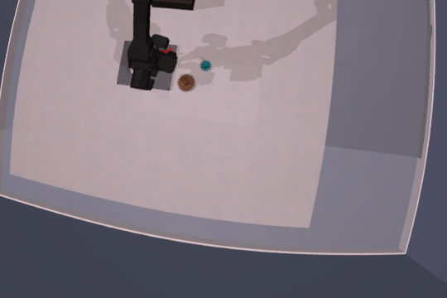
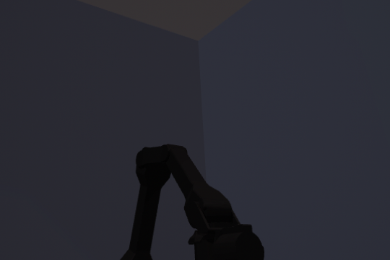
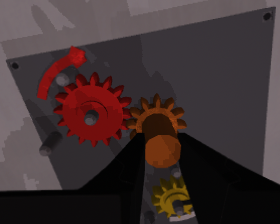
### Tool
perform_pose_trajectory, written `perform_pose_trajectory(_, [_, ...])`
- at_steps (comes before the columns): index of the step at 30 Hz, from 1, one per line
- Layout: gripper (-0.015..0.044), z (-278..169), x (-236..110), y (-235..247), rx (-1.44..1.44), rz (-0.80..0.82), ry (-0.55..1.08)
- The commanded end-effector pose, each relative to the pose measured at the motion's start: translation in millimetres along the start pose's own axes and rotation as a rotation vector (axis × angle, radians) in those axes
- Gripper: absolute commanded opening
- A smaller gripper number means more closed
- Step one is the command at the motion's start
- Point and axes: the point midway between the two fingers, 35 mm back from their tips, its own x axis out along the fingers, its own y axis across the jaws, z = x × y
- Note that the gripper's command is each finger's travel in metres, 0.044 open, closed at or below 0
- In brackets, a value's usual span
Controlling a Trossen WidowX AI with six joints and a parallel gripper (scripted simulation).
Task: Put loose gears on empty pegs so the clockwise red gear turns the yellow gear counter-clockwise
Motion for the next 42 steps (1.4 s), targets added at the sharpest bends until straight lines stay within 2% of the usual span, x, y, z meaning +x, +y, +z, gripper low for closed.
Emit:
perform_pose_trajectory(1, [0.0,0,1,1,-0.025,0.0,0.003])
perform_pose_trajectory(20, [0.0,-1,3,0,0.432,-0.001,0.003])
perform_pose_trajectory(25, [0.0,0,4,0,0.464,-0.001,0.003])
perform_pose_trajectory(30, [0.0131,0,3,1,0.41,-0.001,0.003])
perform_pose_trajectory(31, [0.014,0,2,1,0.389,-0.001,0.003])
perform_pose_trajectory(35, [0.014,-1,-4,0,0.329,0.0,0.003])
perform_pose_trajectory(42, [0.014,-1,-46,0,0.214,0.0,0.004])
